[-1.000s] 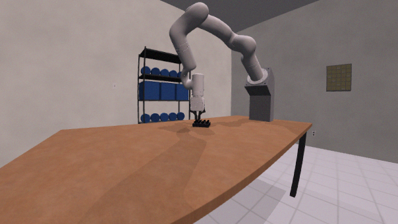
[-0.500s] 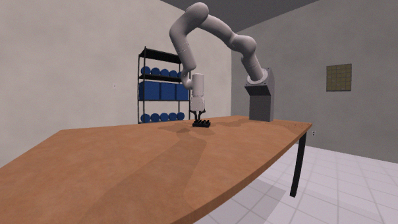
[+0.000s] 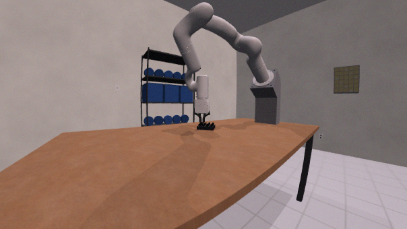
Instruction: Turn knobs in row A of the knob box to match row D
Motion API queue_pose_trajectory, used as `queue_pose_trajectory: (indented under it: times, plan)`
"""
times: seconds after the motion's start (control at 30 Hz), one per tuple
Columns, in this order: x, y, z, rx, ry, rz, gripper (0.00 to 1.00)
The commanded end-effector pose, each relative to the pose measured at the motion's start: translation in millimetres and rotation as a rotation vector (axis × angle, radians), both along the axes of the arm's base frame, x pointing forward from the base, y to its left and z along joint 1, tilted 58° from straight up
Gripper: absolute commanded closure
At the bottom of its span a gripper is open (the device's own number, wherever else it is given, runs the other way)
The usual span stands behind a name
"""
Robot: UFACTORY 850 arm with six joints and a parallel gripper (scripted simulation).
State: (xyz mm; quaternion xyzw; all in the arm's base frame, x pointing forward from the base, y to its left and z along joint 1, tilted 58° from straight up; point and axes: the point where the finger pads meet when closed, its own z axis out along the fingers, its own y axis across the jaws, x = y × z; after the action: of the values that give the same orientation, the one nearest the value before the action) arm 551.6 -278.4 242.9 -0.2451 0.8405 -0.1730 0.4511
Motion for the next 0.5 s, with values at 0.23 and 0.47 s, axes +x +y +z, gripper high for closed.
queue_pose_trajectory:
  times: [0.23, 0.47]
  plan:
    - [-0.1, -0.2, 0.4, 0.0, 0.0, 0.0, 0.81]
    - [-0.1, -0.2, 0.4, 0.0, 0.0, 0.0, 0.81]
